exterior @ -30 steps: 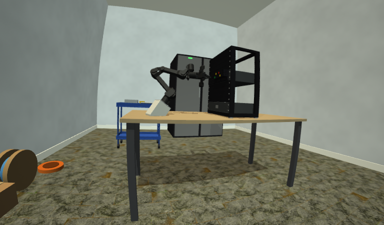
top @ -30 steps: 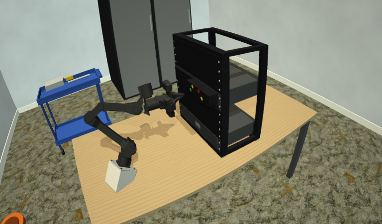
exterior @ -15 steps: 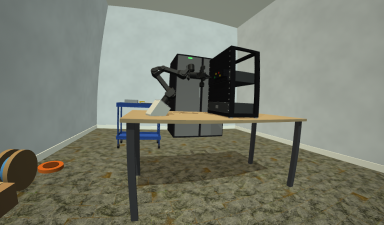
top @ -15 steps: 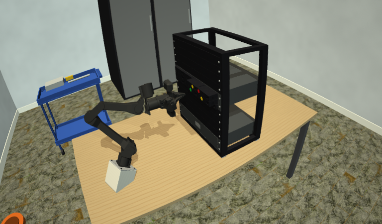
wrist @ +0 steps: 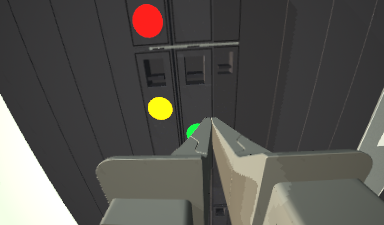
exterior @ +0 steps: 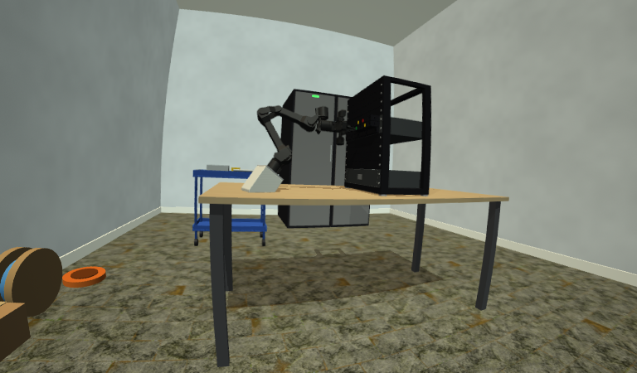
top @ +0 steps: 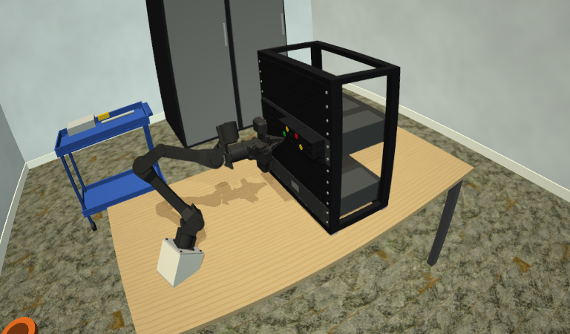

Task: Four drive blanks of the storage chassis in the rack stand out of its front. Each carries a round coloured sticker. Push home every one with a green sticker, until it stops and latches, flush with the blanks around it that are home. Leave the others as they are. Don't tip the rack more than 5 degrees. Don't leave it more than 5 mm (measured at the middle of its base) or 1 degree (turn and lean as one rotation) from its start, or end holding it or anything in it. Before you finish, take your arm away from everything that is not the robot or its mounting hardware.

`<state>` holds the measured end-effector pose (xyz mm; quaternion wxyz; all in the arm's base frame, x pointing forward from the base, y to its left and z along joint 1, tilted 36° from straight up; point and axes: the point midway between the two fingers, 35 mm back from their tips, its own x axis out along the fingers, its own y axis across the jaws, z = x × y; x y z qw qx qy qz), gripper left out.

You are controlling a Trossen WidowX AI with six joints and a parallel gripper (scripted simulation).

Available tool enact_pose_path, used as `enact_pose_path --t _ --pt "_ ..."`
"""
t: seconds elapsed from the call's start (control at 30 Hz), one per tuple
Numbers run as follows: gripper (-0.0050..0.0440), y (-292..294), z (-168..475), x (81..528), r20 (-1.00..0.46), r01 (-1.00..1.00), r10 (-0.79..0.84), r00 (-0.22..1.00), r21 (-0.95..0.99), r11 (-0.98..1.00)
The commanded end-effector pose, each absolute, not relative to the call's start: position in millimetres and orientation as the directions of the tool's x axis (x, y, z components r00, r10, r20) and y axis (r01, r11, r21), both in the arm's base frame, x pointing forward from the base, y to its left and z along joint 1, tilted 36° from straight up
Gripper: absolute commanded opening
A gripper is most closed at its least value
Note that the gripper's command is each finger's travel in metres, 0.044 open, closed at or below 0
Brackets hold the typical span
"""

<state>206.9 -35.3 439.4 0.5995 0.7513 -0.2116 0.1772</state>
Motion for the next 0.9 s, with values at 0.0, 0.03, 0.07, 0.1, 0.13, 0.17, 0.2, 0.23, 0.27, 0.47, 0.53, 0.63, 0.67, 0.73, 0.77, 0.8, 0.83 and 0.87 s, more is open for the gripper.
enact_pose_path --t 0.0,0.03,0.07,0.1,0.13,0.17,0.2,0.23,0.27,0.47,0.53,0.63,0.67,0.73,0.77,0.8,0.83,0.87 --pt "0.0000 -34.6 449.0 202.2 0.542 -0.552 -0.106 0.834 0.813 -0.185" --pt "0.0000 -34.6 449.0 202.2 0.542 -0.552 -0.106 0.834 0.813 -0.185" --pt "0.0000 -34.6 449.0 202.2 0.542 -0.552 -0.106 0.834 0.813 -0.185" --pt "0.0000 -34.6 449.0 202.2 0.542 -0.552 -0.106 0.834 0.813 -0.185" --pt "0.0000 -34.6 449.0 202.2 0.542 -0.552 -0.106 0.834 0.813 -0.185" --pt "0.0000 -34.6 449.0 202.2 0.542 -0.552 -0.106 0.834 0.813 -0.185" --pt "0.0000 -34.6 449.0 202.2 0.542 -0.552 -0.106 0.834 0.813 -0.185" --pt "0.0000 -34.6 449.0 202.2 0.542 -0.552 -0.106 0.834 0.813 -0.185" --pt "0.0000 -34.6 449.1 202.2 0.542 -0.552 -0.106 0.834 0.813 -0.185" --pt "0.0000 -35.5 452.2 199.2 0.542 -0.552 -0.106 0.834 0.813 -0.185" --pt "0.0000 -36.0 453.8 197.7 0.542 -0.552 -0.106 0.834 0.813 -0.185" --pt "0.0000 -36.1 454.1 197.3 0.542 -0.552 -0.106 0.834 0.813 -0.185" --pt "0.0000 -36.1 454.1 197.3 0.542 -0.552 -0.106 0.834 0.813 -0.185" --pt "0.0000 -36.1 454.1 197.3 0.542 -0.552 -0.106 0.834 0.813 -0.185" --pt "0.0000 -36.1 454.1 197.3 0.542 -0.552 -0.106 0.834 0.813 -0.185" --pt "0.0000 -36.1 454.1 197.3 0.542 -0.552 -0.106 0.834 0.813 -0.185" --pt "0.0000 -36.1 454.1 197.3 0.542 -0.552 -0.106 0.834 0.813 -0.185" --pt "0.0000 -36.1 454.1 197.3 0.542 -0.552 -0.106 0.834 0.813 -0.185"
